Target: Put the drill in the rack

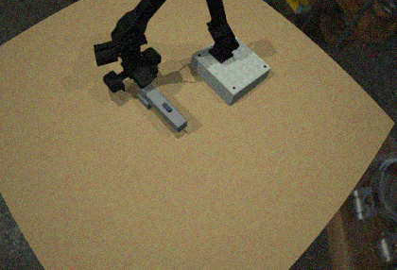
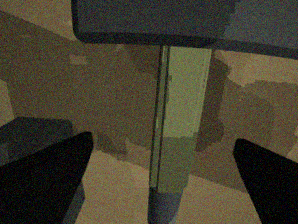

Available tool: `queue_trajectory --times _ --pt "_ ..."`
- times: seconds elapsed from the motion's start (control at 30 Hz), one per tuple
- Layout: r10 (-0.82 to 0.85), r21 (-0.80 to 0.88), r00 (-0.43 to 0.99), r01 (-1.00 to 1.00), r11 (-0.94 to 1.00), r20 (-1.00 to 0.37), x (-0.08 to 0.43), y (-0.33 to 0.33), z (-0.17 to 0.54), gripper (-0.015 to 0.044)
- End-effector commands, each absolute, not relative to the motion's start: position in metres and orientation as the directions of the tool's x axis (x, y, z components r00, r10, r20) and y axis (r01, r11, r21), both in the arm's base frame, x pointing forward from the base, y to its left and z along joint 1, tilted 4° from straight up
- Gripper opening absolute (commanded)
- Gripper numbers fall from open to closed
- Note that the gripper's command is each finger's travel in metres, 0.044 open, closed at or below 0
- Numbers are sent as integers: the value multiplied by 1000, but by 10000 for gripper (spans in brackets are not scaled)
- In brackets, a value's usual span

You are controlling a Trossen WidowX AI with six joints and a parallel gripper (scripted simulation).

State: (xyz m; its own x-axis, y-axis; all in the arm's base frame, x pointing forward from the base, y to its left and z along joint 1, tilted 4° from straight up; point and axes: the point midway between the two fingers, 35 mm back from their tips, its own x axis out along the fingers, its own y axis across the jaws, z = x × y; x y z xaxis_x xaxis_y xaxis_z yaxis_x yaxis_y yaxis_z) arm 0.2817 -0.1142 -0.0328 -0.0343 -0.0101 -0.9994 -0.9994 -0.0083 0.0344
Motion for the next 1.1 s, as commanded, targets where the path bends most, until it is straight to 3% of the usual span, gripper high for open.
queue_trajectory --times 0.0,0.37,0.6,1.07 --pt "-10 34 -33 -999 -8 -999 282 -115 -33 335" --pt "-10 34 -33 -999 -8 -999 282 -115 -33 46" --pt "-10 34 -33 -999 -8 -999 282 -115 -33 0" --pt "-5 36 -36 -999 -7 -999 280 -115 -30 0"
